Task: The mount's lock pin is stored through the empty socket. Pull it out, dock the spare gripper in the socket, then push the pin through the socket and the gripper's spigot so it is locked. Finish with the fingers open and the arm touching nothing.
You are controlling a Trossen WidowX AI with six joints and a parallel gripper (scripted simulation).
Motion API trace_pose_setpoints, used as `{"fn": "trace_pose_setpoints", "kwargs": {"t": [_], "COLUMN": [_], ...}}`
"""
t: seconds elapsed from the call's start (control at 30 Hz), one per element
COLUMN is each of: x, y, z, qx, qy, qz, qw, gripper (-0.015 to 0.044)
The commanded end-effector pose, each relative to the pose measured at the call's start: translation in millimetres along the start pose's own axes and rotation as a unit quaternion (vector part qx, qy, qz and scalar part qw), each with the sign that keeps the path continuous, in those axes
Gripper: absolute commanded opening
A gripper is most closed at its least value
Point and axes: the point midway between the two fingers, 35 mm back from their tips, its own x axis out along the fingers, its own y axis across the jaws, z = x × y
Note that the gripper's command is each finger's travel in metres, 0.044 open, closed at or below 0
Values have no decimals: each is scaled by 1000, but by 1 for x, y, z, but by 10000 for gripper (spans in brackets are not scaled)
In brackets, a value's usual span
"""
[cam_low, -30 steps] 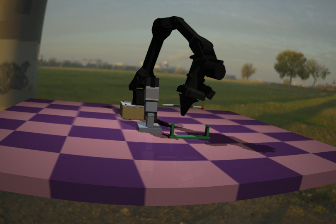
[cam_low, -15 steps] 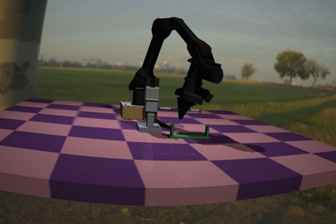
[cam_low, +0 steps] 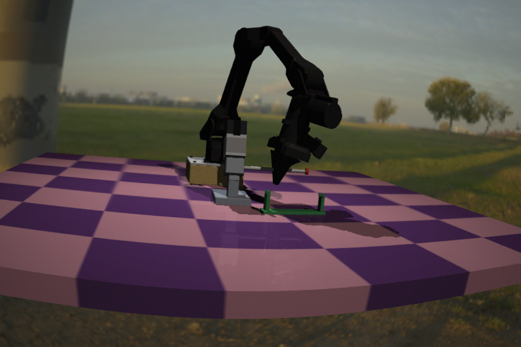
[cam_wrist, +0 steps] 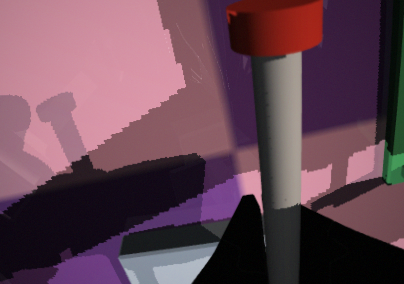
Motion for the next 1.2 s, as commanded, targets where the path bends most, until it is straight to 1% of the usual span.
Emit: {"fn": "trace_pose_setpoints", "kwargs": {"t": [0.0, 1.17], "x": [1, 6], "y": [-1, 2], "z": [-3, -23], "qx": [-2, -3], "qy": [0, 0], "qz": [0, 2], "qw": [1000, 1000], "gripper": [0, 0]}}
